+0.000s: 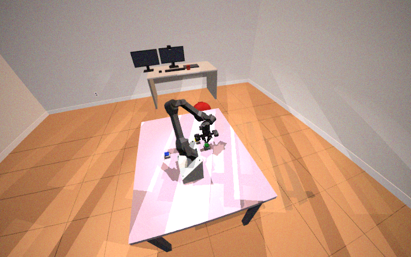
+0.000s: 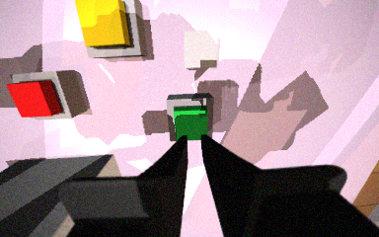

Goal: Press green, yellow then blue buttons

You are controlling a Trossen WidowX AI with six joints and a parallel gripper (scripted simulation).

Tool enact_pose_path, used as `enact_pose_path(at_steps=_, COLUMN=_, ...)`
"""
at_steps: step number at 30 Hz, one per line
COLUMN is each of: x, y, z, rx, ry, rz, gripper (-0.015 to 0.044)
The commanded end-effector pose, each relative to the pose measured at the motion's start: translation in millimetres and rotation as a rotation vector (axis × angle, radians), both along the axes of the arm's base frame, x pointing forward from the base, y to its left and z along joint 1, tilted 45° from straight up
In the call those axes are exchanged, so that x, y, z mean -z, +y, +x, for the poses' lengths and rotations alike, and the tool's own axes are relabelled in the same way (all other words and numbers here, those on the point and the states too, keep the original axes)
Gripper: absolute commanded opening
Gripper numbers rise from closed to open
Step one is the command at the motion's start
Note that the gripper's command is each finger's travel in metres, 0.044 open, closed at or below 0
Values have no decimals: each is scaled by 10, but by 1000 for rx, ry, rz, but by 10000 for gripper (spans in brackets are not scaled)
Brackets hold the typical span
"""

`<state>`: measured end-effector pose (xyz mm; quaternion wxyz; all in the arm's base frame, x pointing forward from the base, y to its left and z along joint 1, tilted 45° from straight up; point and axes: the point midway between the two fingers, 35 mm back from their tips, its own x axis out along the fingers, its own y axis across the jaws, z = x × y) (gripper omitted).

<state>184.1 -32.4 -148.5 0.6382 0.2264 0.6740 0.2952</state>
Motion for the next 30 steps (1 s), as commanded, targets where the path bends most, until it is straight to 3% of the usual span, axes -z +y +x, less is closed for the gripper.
enact_pose_path(at_steps=1, x=3, y=14, z=-4, rx=8, ry=3, rz=5, gripper=20)
enact_pose_path(at_steps=30, x=235, y=245, z=-32, rx=8, ry=3, rz=7, gripper=20)
